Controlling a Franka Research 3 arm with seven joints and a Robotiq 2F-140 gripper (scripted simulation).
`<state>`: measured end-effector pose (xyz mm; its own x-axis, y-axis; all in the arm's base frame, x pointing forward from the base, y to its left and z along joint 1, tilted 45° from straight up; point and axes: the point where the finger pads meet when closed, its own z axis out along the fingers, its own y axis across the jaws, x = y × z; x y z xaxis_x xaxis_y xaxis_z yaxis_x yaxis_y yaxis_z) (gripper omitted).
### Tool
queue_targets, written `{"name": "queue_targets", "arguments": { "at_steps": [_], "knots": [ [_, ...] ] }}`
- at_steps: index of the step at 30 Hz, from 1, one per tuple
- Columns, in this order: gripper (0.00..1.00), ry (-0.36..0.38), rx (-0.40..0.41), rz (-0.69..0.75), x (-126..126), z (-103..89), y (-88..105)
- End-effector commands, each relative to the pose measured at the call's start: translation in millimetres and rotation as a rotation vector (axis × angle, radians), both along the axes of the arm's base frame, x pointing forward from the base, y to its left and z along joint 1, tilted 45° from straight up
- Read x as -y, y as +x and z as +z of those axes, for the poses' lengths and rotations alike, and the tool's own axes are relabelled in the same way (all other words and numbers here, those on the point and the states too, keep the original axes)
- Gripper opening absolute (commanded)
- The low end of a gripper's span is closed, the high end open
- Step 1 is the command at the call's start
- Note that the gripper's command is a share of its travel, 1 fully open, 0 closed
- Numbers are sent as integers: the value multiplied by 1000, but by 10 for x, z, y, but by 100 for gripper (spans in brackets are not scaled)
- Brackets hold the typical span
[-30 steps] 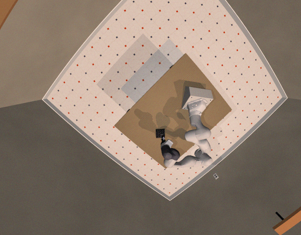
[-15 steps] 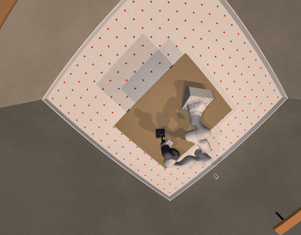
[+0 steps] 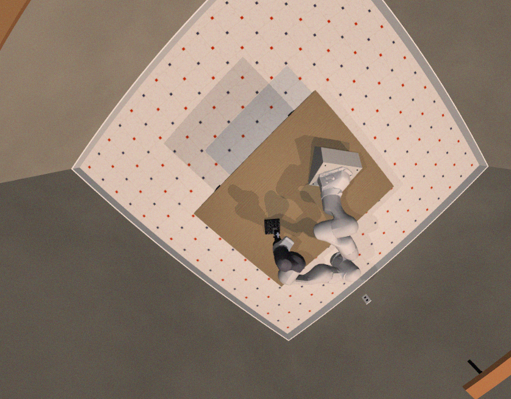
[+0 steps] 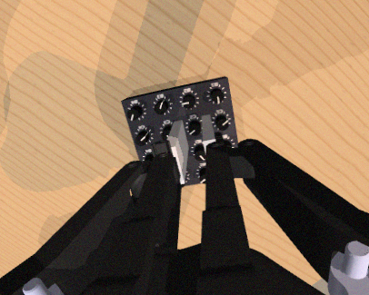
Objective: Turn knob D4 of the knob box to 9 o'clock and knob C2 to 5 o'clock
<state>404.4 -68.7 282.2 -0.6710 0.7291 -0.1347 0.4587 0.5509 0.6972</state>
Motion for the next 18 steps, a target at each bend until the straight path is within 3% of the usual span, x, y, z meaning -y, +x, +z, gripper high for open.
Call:
{"name": "queue_targets", "arguments": {
  "at_steps": [1,18],
  "knots": [
    [12,0,0,-3,0,-6,3],
    [12,0,0,-3,-36,-69,55]
  ]
}}
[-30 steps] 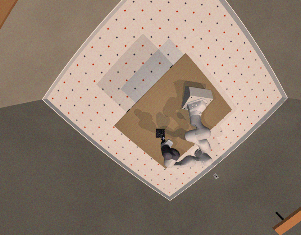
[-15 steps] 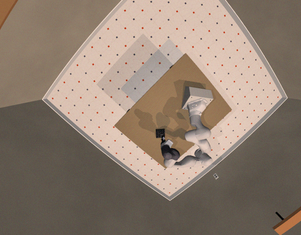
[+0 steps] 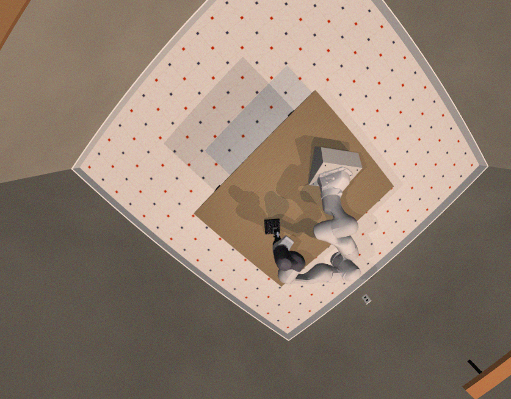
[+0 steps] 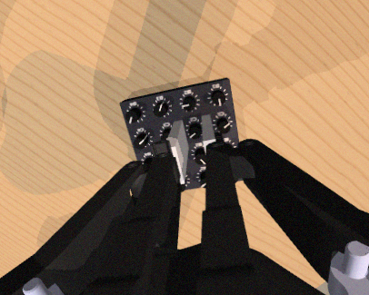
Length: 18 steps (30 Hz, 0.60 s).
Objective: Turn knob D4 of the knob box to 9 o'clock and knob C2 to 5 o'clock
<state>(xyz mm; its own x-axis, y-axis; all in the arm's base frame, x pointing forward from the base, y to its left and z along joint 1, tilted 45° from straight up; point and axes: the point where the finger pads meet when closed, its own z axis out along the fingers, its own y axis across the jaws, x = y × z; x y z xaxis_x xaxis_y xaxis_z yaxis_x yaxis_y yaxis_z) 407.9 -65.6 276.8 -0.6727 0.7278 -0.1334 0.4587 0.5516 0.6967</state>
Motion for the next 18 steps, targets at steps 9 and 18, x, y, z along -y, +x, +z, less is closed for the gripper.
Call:
{"name": "queue_targets", "arguments": {
  "at_steps": [9,18],
  "knots": [
    [12,0,1,-5,-21,-46,45],
    [12,0,1,-5,-25,-51,50]
  ]
}}
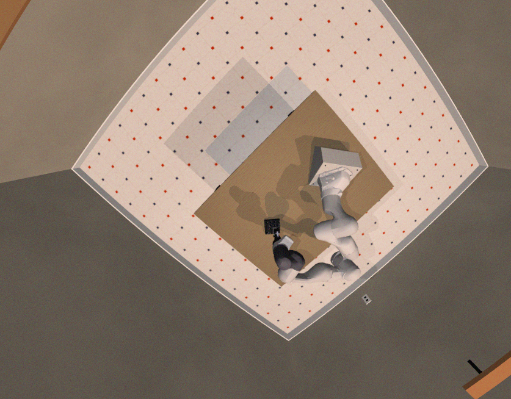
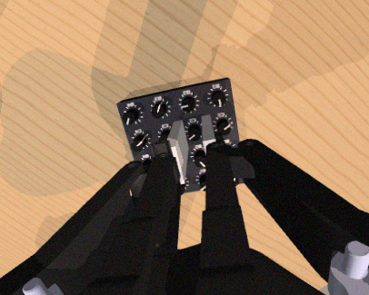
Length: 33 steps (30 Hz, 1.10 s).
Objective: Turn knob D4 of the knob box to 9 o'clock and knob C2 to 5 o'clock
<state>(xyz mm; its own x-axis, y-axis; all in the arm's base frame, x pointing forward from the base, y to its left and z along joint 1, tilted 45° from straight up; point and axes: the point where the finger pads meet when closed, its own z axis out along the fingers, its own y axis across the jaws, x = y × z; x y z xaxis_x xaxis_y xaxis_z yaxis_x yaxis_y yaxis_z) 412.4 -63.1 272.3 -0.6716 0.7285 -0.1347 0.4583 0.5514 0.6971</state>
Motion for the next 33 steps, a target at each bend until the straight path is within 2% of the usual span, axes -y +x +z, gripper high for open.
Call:
{"name": "queue_targets", "arguments": {
  "at_steps": [1,31,32,33],
  "knots": [
    [12,1,0,-4,0,-6,4],
    [12,1,0,-4,0,-6,4],
    [5,1,0,-4,0,-6,4],
    [5,1,0,-4,0,-6,4]
  ]
}}
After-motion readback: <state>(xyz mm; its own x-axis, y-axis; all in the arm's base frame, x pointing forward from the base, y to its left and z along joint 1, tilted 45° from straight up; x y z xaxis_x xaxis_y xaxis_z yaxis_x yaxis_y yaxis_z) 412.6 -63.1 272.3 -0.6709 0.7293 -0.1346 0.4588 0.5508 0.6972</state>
